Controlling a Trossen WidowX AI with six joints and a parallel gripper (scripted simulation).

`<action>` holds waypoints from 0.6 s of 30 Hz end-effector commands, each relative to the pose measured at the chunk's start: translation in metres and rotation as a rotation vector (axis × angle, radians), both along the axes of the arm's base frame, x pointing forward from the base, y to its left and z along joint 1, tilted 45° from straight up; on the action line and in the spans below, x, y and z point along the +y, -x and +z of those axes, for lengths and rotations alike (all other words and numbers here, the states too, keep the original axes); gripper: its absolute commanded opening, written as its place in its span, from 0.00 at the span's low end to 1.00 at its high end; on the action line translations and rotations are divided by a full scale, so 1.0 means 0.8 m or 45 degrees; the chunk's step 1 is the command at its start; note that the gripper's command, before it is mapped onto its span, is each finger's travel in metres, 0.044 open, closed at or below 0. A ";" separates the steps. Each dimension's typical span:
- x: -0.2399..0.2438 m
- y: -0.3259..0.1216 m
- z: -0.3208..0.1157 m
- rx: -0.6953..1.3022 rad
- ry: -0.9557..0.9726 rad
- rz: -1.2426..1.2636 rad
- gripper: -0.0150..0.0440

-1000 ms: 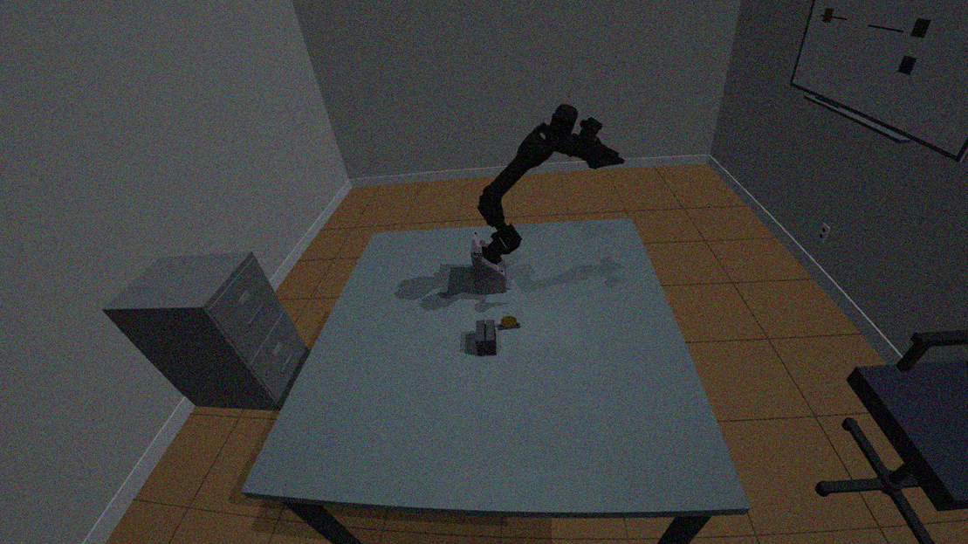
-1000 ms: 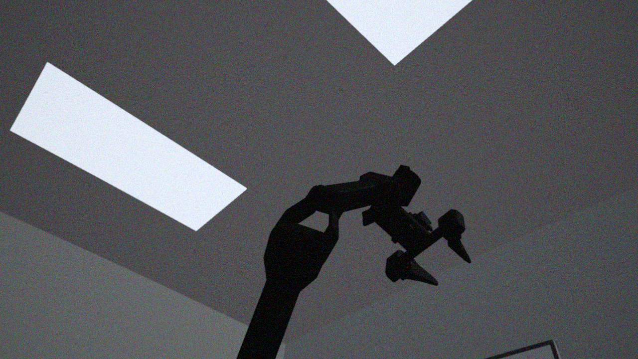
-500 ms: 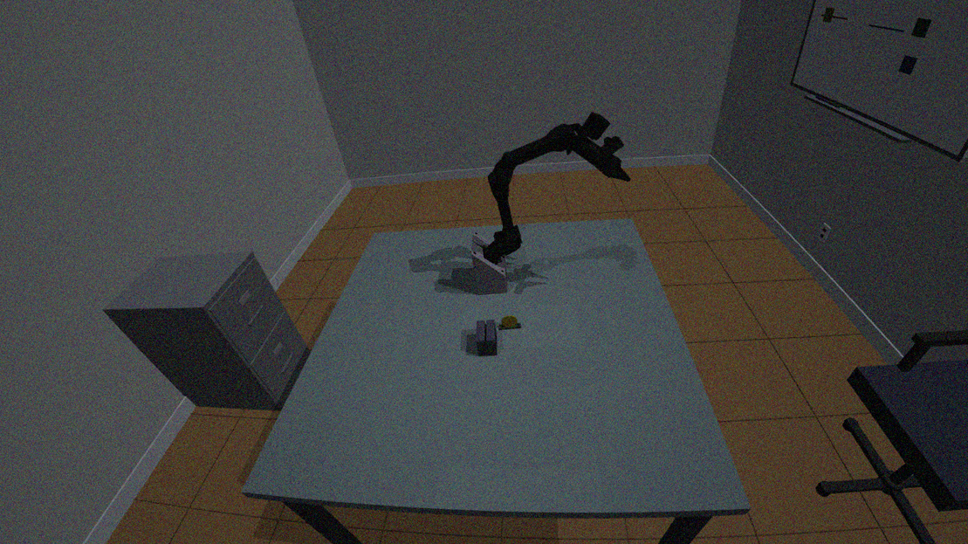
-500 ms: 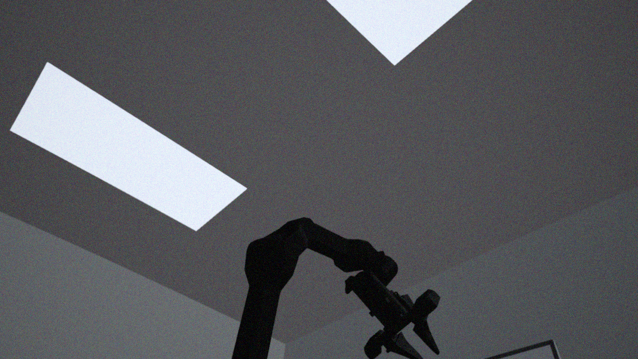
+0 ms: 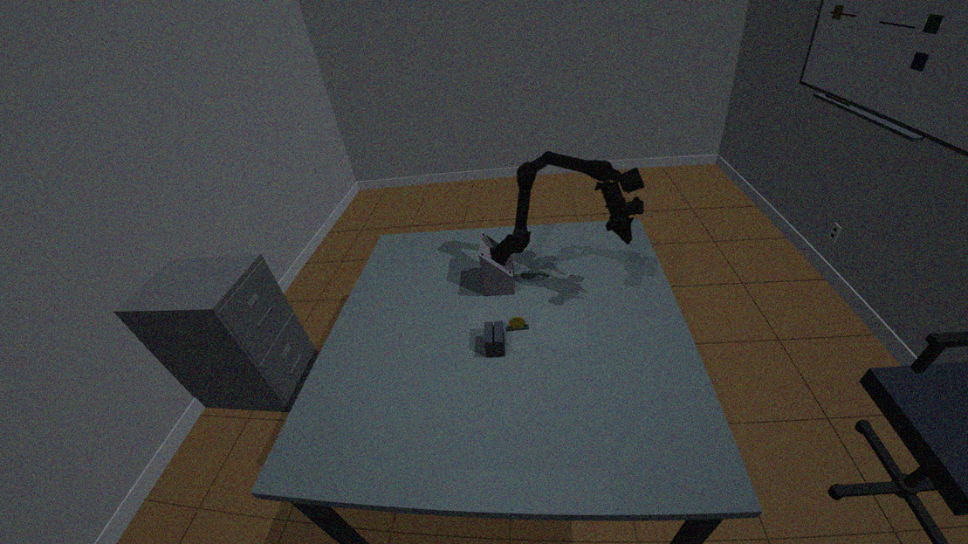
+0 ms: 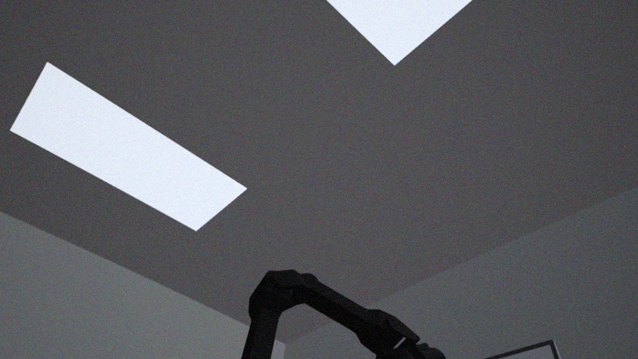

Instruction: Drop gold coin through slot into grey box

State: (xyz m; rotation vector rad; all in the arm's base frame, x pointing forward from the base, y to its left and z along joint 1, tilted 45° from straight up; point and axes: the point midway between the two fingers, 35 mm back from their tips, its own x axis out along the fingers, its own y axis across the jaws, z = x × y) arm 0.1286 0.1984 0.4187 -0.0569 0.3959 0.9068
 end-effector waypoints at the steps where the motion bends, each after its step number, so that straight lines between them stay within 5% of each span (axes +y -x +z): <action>1: 0.009 -0.050 -0.067 0.280 0.077 -0.174 0.53; 10: -0.047 -0.153 -0.229 1.073 0.038 -0.715 0.53; 18: -0.144 -0.179 -0.350 1.836 -0.282 -1.253 0.53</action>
